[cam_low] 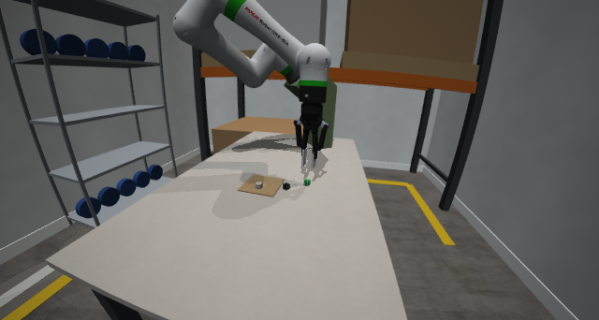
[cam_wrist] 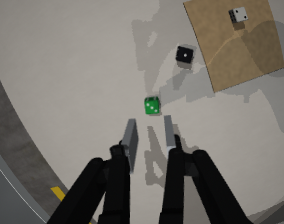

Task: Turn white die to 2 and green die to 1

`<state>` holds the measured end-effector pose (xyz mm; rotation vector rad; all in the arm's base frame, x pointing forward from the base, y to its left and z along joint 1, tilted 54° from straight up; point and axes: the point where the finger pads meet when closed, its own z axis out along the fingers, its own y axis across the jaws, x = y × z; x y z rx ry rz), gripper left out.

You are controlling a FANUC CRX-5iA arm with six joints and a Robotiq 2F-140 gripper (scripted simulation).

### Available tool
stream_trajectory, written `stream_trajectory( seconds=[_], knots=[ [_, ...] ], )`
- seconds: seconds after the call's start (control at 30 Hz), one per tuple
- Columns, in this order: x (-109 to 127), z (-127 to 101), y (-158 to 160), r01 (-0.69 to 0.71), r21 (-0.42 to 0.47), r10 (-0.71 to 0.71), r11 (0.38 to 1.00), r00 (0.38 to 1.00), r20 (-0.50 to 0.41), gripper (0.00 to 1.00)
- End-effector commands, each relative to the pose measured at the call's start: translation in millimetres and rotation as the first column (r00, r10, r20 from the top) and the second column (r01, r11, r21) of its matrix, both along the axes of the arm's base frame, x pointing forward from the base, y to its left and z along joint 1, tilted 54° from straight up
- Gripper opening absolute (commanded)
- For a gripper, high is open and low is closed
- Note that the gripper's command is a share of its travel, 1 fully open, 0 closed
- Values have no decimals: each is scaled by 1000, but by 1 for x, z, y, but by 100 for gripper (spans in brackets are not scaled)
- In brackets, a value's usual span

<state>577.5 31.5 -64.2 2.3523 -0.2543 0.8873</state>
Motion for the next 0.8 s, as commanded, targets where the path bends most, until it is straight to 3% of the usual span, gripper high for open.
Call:
stream_trajectory(
  seconds=[0.0, 0.77],
  knots=[
    [1, -2, -1, 3, -1, -3, 1000, 1000, -2, 21],
    [15, -18, -17, 3, -1, -3, 1000, 1000, -2, 21]
  ],
)
